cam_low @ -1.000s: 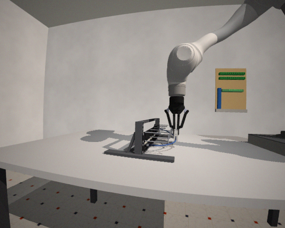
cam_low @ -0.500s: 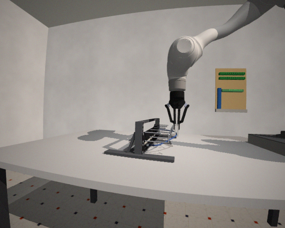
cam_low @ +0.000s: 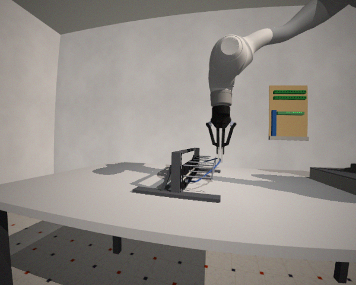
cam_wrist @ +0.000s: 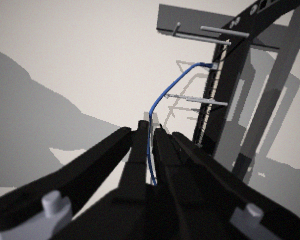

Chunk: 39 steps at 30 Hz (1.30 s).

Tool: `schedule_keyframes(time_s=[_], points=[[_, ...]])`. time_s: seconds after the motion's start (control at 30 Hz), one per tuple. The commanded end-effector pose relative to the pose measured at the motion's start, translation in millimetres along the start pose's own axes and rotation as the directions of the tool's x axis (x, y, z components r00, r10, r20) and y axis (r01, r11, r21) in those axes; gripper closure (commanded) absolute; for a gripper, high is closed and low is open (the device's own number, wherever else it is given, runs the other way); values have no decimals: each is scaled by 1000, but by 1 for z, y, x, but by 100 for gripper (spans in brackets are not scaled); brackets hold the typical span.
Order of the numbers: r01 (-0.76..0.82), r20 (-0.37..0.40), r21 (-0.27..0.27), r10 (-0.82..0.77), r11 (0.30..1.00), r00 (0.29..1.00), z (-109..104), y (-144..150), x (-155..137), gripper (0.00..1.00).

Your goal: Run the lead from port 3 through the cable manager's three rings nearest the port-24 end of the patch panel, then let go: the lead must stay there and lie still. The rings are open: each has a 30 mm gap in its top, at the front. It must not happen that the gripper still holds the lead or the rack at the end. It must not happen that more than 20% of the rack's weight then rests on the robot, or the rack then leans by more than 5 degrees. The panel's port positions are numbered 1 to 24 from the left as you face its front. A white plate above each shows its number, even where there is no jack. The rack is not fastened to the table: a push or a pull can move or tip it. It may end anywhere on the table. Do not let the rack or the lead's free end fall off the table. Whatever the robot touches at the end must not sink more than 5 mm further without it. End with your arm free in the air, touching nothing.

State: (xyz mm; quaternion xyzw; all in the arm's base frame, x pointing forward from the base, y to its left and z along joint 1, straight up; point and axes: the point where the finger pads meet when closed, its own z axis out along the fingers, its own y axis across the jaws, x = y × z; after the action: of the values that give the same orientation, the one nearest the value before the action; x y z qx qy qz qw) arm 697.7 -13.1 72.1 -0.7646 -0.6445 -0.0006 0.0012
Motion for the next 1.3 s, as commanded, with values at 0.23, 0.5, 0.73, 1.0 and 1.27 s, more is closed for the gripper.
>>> schedule_keyframes(time_s=[0.23, 0.5, 0.73, 1.0, 1.27], points=[[-1, 2, -7, 1, 1000, 1000, -18, 2, -1, 100], [-1, 2, -7, 1, 1000, 1000, -21, 2, -1, 100], [-14, 2, -7, 14, 1000, 1000, -20, 36, -1, 100], [-17, 2, -7, 17, 1000, 1000, -20, 45, -2, 100], [-17, 2, -7, 17, 1000, 1000, -20, 45, -2, 100]])
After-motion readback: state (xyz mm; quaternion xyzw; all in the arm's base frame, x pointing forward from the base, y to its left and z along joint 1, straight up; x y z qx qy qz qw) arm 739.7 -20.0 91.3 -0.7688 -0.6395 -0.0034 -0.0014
